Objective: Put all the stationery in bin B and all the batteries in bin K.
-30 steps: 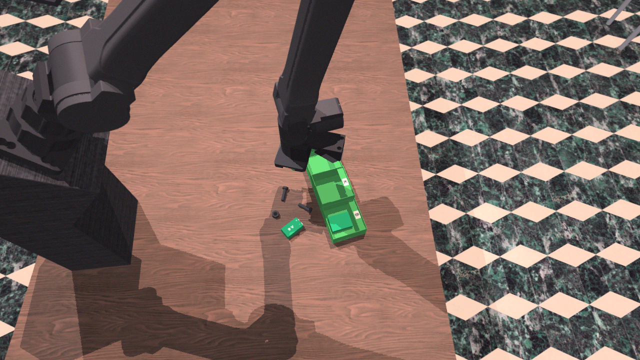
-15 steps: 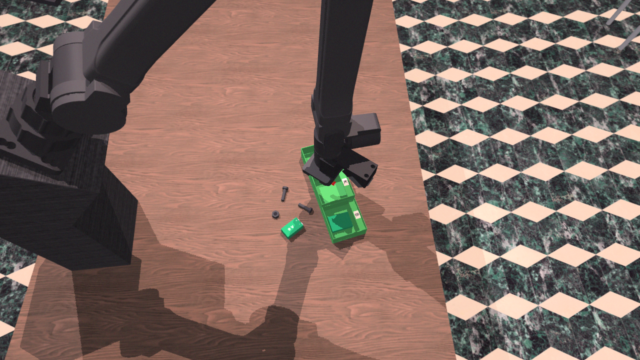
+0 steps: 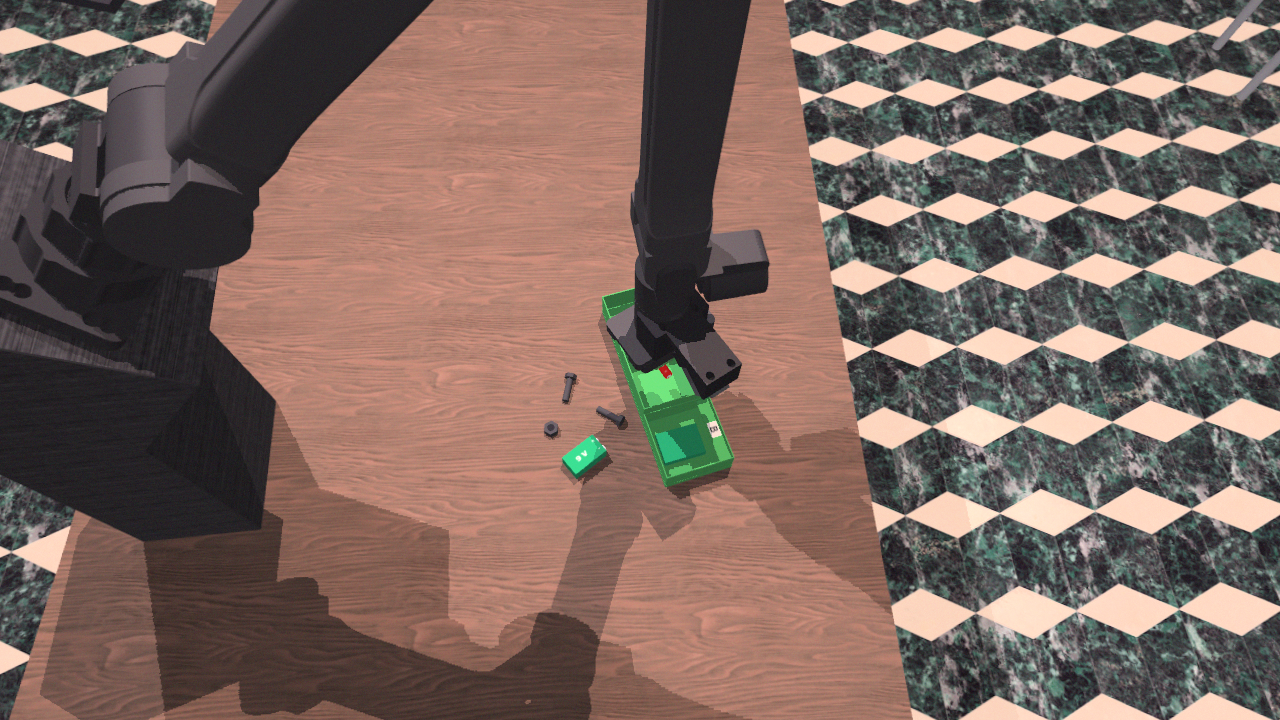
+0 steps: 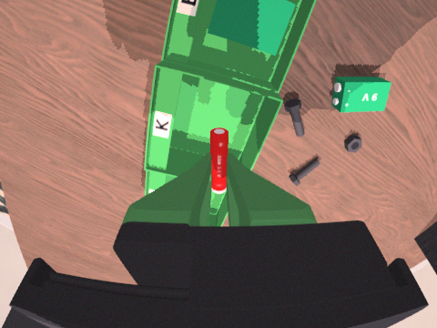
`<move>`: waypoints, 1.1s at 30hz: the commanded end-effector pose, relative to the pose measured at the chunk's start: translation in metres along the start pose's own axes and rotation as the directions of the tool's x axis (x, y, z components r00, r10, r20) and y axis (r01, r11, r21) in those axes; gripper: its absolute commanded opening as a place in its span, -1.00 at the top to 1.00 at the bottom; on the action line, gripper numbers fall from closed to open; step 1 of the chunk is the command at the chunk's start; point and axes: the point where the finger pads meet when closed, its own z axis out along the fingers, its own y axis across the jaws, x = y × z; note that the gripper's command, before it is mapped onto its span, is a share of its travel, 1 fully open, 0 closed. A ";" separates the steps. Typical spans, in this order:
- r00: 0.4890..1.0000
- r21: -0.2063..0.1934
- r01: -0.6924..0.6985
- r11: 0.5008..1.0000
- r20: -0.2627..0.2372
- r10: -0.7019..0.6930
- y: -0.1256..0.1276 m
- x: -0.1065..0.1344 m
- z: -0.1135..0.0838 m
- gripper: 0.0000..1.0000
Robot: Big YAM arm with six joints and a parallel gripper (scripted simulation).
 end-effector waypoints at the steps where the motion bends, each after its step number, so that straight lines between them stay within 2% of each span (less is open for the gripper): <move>1: 0.988 0.005 -0.156 0.988 0.001 0.156 0.004 -0.002 -0.001 0.91; 6: 0.961 0.015 -0.275 0.961 0.002 0.275 0.004 -0.002 0.000 0.91; 10: 0.962 0.025 -0.274 0.961 0.001 0.274 -0.002 0.000 0.001 0.91; 11: 0.964 0.000 -0.266 0.964 0.003 0.266 0.007 -0.003 -0.003 0.91; 24: 0.964 0.000 -0.266 0.964 0.003 0.266 0.007 -0.003 -0.003 0.91; 25: 0.961 0.006 -0.278 0.961 0.004 0.278 0.004 -0.004 0.006 0.91; 33: 0.959 0.010 -0.283 0.959 0.008 0.283 0.000 -0.007 0.018 0.91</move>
